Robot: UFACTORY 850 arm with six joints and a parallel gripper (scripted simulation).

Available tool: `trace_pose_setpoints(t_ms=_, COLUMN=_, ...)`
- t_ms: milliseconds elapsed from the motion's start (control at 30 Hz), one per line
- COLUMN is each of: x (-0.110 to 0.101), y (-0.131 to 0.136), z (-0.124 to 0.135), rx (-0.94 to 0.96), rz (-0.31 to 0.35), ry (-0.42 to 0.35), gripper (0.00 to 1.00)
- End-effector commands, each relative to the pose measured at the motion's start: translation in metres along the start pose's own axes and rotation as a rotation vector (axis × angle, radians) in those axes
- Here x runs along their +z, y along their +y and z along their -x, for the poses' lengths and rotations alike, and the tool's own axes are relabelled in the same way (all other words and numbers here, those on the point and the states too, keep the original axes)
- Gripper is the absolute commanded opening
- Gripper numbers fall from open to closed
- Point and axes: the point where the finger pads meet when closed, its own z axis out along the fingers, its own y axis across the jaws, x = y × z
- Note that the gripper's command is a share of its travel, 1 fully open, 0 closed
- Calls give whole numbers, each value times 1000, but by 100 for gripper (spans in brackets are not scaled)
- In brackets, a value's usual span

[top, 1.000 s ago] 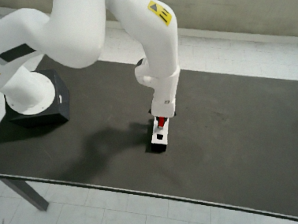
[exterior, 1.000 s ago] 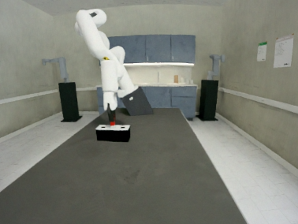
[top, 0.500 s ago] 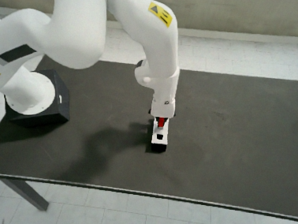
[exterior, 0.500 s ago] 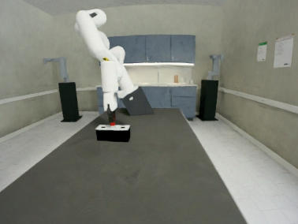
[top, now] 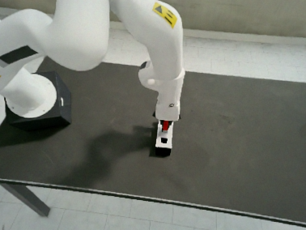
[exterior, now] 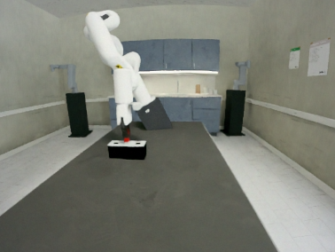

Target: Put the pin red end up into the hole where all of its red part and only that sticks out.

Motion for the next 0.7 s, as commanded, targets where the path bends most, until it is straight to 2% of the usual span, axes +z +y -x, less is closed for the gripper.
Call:
trace_pose_setpoints(t_ms=0, x=-1, y=1, z=0, rx=0, rz=2, ry=0, gripper=0)
trace_pose_setpoints(t_ms=667, x=3, y=1, z=0, rx=-2, rz=2, ry=0, gripper=0)
